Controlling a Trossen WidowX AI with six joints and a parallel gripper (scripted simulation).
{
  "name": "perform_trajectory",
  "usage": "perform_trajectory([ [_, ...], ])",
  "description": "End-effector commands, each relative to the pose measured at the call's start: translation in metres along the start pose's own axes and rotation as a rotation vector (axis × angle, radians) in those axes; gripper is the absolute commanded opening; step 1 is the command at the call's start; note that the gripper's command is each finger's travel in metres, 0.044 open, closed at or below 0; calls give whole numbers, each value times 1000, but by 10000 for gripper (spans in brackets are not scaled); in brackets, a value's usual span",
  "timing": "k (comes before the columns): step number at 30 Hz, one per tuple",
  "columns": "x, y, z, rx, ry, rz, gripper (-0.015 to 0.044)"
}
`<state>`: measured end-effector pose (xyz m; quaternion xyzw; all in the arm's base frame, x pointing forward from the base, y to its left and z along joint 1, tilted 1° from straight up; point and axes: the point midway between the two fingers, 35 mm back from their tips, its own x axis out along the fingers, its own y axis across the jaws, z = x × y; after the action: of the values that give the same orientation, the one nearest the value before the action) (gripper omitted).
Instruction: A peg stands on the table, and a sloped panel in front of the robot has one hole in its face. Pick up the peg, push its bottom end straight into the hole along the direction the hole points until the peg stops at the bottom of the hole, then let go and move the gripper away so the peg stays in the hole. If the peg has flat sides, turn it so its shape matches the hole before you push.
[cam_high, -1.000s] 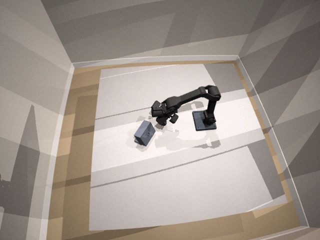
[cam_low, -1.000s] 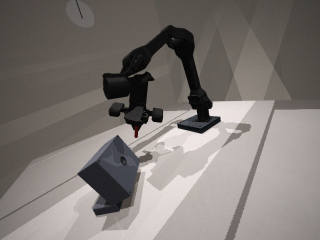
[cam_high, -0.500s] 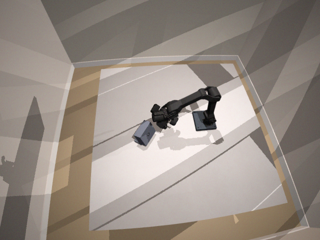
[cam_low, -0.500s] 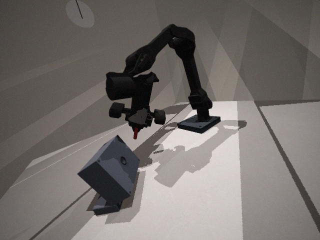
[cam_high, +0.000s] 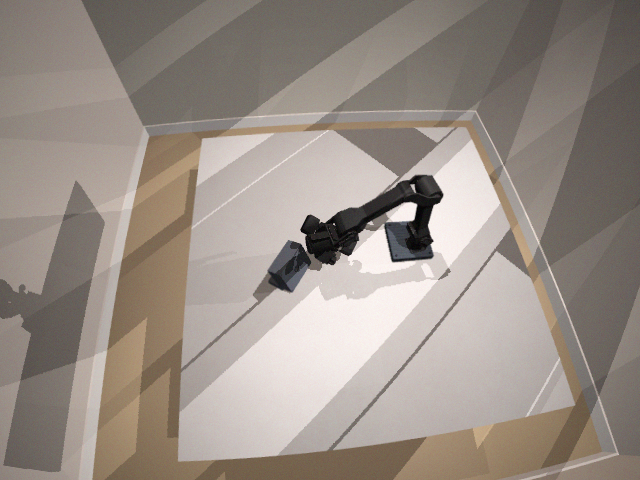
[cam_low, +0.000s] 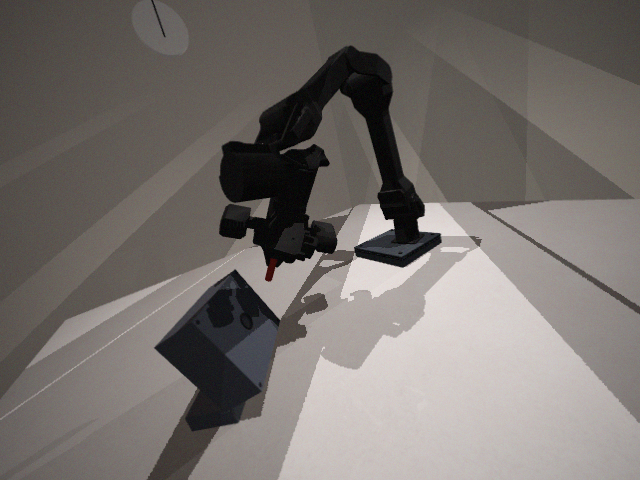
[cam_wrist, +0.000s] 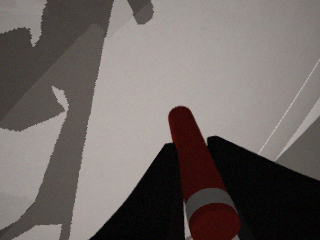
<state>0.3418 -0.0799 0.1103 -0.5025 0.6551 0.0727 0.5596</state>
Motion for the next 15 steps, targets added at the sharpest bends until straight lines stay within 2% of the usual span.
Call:
perform_trajectory([
  [1,-2,3,5,-32,8,-22,0],
  [15,-11,6,21,-92,16,-94,0],
])
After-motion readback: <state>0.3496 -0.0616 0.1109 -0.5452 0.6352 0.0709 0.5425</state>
